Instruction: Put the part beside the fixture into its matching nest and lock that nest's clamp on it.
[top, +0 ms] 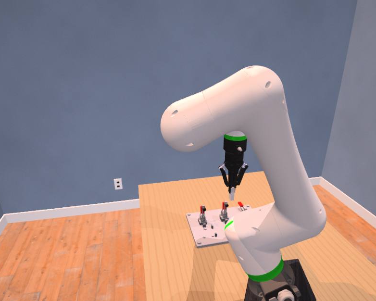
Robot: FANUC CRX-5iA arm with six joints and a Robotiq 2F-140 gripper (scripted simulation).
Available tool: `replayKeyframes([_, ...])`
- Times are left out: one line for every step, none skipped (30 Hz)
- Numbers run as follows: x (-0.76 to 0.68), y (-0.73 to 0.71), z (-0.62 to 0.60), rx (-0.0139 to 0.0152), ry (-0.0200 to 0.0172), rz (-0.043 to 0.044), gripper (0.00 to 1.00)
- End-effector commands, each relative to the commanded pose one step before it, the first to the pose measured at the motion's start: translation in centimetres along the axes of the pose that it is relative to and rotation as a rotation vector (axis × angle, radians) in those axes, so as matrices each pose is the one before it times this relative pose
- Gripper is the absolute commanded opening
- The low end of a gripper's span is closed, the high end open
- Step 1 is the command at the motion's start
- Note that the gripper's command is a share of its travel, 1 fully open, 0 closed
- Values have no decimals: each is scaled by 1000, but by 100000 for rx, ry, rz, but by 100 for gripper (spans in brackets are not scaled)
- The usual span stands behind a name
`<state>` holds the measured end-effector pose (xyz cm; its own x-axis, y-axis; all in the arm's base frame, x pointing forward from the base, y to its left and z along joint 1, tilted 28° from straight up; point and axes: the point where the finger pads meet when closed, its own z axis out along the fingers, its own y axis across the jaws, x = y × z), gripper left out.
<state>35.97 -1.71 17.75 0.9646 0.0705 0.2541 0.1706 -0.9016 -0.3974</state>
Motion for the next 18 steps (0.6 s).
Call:
replayKeyframes([13,10,-18,-18,37,4,0])
replayKeyframes([0,0,0,0,0,0,28])
replayKeyframes([0,0,0,0,0,0,28])
replayKeyframes([0,0,0,0,0,0,28])
replayKeyframes([0,0,0,0,0,0,28])
replayKeyframes([0,0,0,0,0,0,28])
replayKeyframes([0,0,0,0,0,0,28])
replayKeyframes([0,0,0,0,0,0,28])
replayKeyframes([0,0,0,0,0,0,28])
replayKeyframes([0,0,0,0,0,0,28])
replayKeyframes([0,0,0,0,0,0,28])
replayKeyframes([0,0,0,0,0,0,28])
replayKeyframes([0,0,0,0,0,0,28])
replayKeyframes([0,0,0,0,0,0,28])
replayKeyframes([0,0,0,0,0,0,28])
replayKeyframes([0,0,0,0,0,0,28])
replayKeyframes([0,0,0,0,0,0,28])
replayKeyframes([0,0,0,0,0,0,28])
